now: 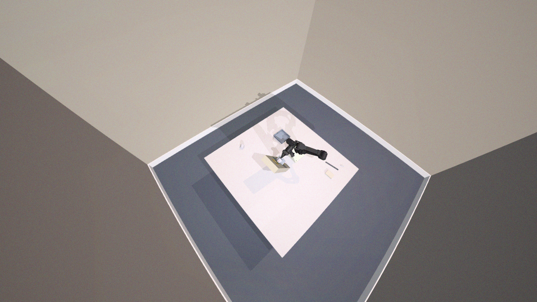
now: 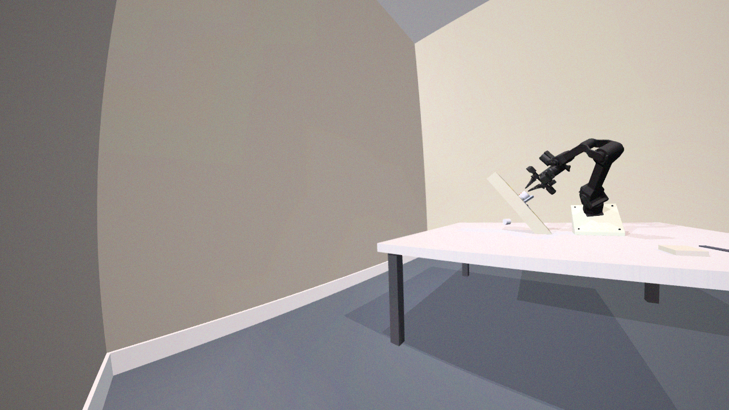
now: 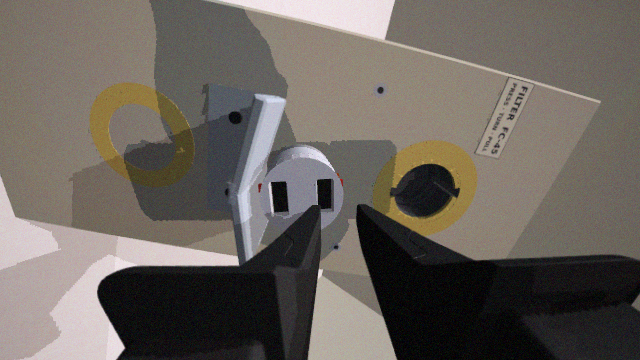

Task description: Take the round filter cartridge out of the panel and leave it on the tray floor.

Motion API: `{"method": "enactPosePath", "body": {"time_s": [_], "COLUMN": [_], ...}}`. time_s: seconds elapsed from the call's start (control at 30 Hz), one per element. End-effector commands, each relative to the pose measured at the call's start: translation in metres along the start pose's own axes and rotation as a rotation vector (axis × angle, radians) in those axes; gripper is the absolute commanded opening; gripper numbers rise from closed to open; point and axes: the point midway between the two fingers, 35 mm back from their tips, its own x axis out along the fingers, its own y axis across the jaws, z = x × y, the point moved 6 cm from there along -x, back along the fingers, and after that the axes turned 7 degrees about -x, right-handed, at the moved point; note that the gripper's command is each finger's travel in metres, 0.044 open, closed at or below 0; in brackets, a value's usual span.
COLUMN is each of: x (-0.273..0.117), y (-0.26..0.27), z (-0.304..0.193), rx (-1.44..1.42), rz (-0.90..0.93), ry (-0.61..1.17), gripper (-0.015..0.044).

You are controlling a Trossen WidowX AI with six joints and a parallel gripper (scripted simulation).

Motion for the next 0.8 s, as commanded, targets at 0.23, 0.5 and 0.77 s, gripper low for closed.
{"method": "enactPosePath", "body": {"time_s": [0.23, 0.5, 0.77], "x": [-0.008, -0.022, -0.055], "y": [-0.062, -0.087, -0.123], "z": [-0.021, -0.03, -0.042], "rx": [-0.006, -0.01, -0.017], "rz": [-0.005, -0.003, -0.007], "ry": [-0.003, 0.0, 0.003], "gripper": [0.0091, 0.0196, 0.0406]}}
